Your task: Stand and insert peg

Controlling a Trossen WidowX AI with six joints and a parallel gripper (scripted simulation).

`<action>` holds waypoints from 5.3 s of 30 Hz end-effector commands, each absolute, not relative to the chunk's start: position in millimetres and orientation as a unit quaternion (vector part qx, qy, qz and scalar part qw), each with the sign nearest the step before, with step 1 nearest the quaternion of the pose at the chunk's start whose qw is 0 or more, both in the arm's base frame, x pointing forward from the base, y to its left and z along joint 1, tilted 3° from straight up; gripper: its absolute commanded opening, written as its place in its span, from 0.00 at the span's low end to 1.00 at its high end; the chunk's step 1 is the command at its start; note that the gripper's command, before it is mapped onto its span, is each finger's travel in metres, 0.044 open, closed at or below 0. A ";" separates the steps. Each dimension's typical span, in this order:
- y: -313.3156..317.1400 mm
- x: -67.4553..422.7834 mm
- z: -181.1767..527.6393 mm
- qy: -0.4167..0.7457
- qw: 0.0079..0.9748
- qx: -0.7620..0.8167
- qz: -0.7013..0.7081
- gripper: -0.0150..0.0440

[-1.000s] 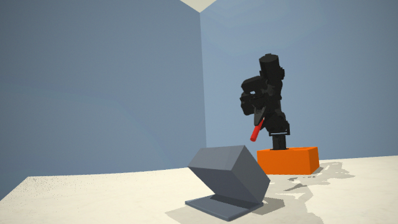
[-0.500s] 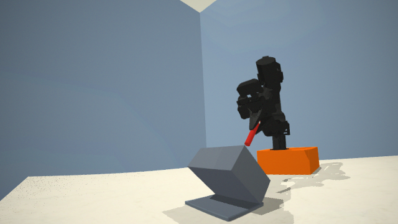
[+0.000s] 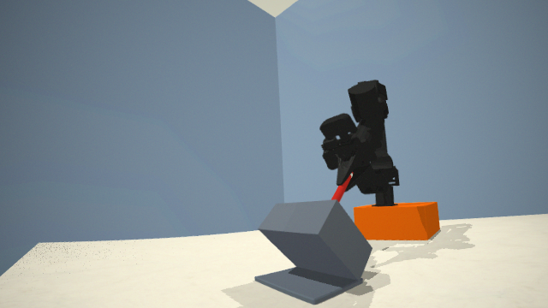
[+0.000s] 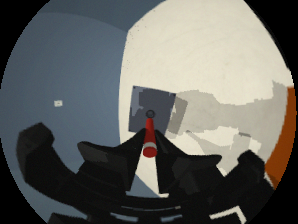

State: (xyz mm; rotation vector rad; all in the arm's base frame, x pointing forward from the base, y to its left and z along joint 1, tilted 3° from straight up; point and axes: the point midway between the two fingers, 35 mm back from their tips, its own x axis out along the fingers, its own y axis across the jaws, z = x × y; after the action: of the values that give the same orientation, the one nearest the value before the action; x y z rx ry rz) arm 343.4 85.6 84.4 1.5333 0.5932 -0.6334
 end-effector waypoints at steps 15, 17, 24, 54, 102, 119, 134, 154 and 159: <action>83.5 351.9 73.9 0.258 0.636 0.672 -0.277 0.25; 83.4 353.8 72.4 0.258 0.636 0.673 -0.277 0.25; 83.3 360.9 65.5 0.257 0.634 0.674 -0.277 0.25; 83.6 367.0 59.1 0.254 0.633 0.676 -0.278 0.25; 84.8 382.8 44.8 0.254 0.633 0.676 -0.278 0.25; 84.9 388.6 38.5 0.254 0.633 0.676 -0.278 0.25; 84.2 388.8 38.2 0.250 0.632 0.678 -0.279 0.25; 84.5 386.6 41.3 0.250 0.632 0.678 -0.279 1.00; 85.0 383.1 45.7 0.251 0.632 0.678 -0.279 1.00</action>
State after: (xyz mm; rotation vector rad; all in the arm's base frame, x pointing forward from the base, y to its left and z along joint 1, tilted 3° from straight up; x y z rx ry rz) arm 384.5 84.8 40.1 1.5449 0.5819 -0.6441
